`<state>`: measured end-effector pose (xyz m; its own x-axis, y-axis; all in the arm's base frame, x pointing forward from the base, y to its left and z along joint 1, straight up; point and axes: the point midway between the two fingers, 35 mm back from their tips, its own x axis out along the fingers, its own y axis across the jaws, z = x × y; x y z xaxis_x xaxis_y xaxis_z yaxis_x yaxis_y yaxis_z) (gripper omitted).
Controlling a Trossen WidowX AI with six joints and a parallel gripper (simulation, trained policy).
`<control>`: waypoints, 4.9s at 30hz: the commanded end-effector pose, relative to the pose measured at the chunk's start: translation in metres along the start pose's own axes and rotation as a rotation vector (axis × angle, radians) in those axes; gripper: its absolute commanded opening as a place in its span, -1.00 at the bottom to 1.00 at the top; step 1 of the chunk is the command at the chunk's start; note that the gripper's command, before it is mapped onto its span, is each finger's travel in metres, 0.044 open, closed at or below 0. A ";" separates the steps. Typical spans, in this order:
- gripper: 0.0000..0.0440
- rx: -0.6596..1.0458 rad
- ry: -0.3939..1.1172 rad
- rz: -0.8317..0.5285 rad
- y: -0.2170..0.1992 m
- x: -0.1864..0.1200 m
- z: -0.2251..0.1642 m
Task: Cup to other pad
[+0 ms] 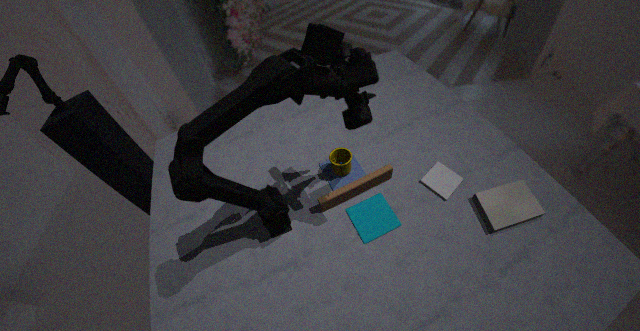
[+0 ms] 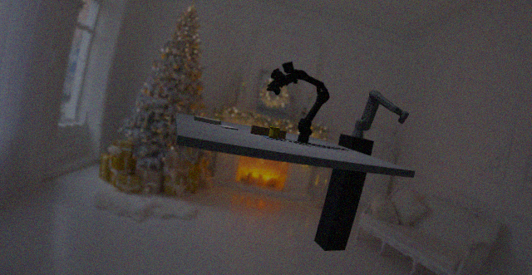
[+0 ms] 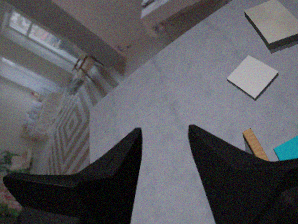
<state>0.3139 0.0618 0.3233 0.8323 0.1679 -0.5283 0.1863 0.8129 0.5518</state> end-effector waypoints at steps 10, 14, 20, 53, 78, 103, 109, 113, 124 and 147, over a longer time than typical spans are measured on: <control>-0.24 0.145 0.154 -0.092 0.003 0.007 -0.020; -0.26 0.185 0.200 -0.133 0.001 0.009 -0.027; -0.28 0.235 0.266 -0.202 -0.002 0.012 -0.038; -0.30 0.300 0.562 -0.690 -0.062 0.022 -0.106; -0.17 0.324 0.635 -0.939 -0.103 0.037 -0.155; -0.17 0.241 0.695 -1.009 -0.149 0.065 -0.211; -0.63 0.196 0.711 -0.986 -0.157 0.071 -0.218; -0.93 0.178 0.706 -0.974 -0.159 0.070 -0.215; -0.93 0.224 0.676 -0.948 -0.152 0.059 -0.199; -1.00 0.438 0.514 -0.877 -0.141 0.035 -0.134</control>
<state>0.2434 0.0317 0.1355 0.0034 -0.0821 -0.9966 0.8454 0.5325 -0.0410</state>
